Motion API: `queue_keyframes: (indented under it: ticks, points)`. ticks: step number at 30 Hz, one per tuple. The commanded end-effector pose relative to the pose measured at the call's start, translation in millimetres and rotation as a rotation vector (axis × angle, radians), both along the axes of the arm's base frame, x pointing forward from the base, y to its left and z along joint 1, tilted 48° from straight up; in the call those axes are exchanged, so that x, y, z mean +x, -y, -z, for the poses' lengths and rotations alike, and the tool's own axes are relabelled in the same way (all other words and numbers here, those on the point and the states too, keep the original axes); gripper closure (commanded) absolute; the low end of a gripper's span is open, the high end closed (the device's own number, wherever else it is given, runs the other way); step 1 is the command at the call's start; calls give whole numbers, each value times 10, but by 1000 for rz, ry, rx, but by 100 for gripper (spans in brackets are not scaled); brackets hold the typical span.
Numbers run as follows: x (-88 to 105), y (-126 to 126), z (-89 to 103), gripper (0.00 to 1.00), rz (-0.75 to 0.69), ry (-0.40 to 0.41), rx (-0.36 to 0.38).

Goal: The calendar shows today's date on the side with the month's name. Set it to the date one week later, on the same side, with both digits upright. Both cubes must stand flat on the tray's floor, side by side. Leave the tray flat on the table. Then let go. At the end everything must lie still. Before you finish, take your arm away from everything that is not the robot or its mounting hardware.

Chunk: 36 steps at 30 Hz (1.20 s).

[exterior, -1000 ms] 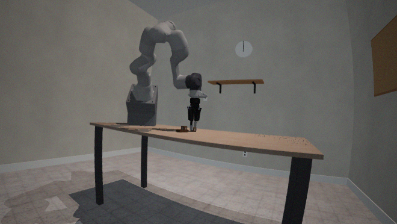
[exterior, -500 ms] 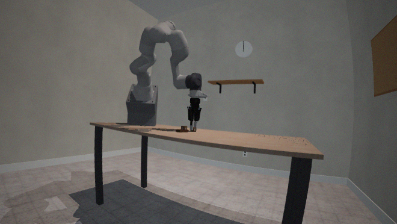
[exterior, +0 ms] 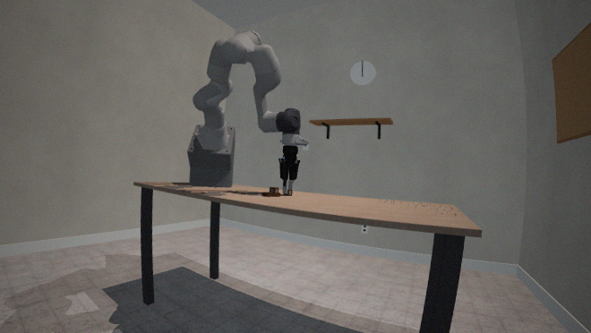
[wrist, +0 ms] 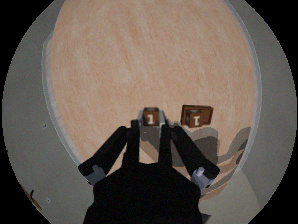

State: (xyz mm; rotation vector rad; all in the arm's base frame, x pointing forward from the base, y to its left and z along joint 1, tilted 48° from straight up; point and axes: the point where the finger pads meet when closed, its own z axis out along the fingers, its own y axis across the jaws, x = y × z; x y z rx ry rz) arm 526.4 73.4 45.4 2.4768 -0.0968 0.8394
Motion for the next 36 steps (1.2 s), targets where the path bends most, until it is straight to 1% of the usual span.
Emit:
queue_keyframes:
  ticks: [1,8,9,11,12,14,15,19,20,22,23,36]
  points:
    - [8,9,7,83,4,2,4]
    - [8,9,7,83,4,2,4]
    - [8,9,7,80,4,2,4]
    - [8,9,7,80,4,2,4]
    - [8,9,7,78,4,2,4]
    - [8,9,7,78,4,2,4]
    - [8,9,7,76,4,2,4]
    - [8,9,7,76,4,2,4]
    - [8,9,7,73,4,2,4]
    - [8,9,7,73,4,2,4]
    - [8,9,7,71,4,2,4]
    - [4,6,2,71,4,2,4]
